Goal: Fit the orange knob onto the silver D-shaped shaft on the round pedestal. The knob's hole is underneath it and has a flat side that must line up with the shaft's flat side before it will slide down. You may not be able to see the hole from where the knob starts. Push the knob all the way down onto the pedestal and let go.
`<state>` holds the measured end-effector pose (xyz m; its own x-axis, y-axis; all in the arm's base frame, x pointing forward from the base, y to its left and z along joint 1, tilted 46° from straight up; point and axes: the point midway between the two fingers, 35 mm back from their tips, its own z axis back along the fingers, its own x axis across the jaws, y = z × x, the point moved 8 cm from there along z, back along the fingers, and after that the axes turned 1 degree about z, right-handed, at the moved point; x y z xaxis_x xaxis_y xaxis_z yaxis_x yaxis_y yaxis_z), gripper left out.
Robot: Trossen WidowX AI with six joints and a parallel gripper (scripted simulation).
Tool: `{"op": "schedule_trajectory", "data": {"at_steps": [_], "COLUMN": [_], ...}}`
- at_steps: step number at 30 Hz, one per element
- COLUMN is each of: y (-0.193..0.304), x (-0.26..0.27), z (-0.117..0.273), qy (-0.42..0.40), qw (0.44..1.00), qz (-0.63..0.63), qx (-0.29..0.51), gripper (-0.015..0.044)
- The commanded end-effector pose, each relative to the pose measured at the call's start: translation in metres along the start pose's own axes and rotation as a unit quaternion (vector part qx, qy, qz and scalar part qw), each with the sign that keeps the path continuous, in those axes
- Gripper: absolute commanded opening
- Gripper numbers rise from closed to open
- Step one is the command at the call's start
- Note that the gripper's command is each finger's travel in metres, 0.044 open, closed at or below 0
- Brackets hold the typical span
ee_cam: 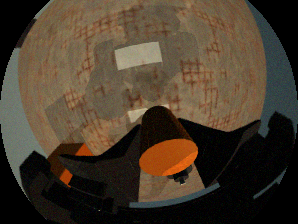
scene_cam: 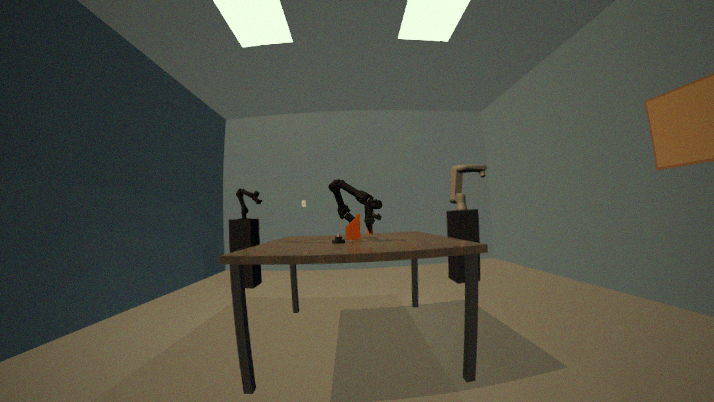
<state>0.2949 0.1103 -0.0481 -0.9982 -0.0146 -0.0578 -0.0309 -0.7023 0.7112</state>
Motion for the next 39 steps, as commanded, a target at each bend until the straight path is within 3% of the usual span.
{"op": "schedule_trajectory", "data": {"at_steps": [1, 24, 39], "y": [-0.001, -0.002, 0.020], "x": [-0.003, -0.001, -0.013], "z": [0.017, 0.089, 0.087], "qy": [0.004, 0.003, 0.003], "qw": [1.000, 1.000, 1.000], "qz": [-0.004, -0.005, -0.003], "qx": [-0.005, -0.002, -0.009], "gripper": [0.0000, 0.0000, 0.0000]}}
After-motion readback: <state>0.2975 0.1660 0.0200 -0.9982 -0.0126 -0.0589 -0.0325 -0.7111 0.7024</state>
